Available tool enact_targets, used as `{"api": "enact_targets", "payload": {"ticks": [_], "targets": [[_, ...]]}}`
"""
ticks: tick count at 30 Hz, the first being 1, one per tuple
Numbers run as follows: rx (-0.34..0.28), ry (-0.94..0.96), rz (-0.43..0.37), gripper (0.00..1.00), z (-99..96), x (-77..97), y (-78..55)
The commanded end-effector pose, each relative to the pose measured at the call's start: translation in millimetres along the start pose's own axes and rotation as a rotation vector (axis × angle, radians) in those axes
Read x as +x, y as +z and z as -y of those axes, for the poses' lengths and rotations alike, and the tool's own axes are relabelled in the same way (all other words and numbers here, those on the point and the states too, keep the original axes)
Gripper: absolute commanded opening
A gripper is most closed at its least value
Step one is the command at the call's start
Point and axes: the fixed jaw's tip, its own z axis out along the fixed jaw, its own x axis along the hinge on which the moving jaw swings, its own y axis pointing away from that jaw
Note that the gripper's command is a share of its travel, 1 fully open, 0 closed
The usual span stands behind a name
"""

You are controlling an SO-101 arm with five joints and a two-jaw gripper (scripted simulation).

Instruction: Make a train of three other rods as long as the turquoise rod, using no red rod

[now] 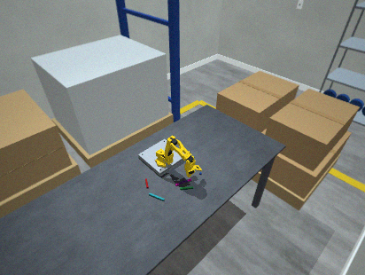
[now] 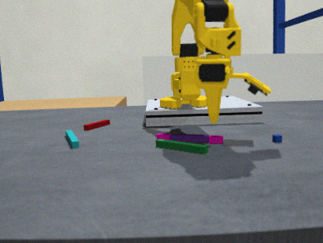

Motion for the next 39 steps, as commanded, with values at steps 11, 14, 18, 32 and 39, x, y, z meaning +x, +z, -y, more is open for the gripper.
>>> {"api": "enact_targets", "payload": {"ticks": [11,14,18,32,39], "targets": [[0.019,-0.021,0.01,0.0,3.4,-0.1,-4.2],[0.019,-0.041,0.01,0.0,3.4,0.0,-4.3],[0.019,-0.057,0.01,0.0,3.5,0.2,-4.4],[0.02,-0.281,0.008,0.02,4.1,1.9,-5.5],[0.021,-0.407,0.007,0.02,4.7,2.8,-6.1]]}}
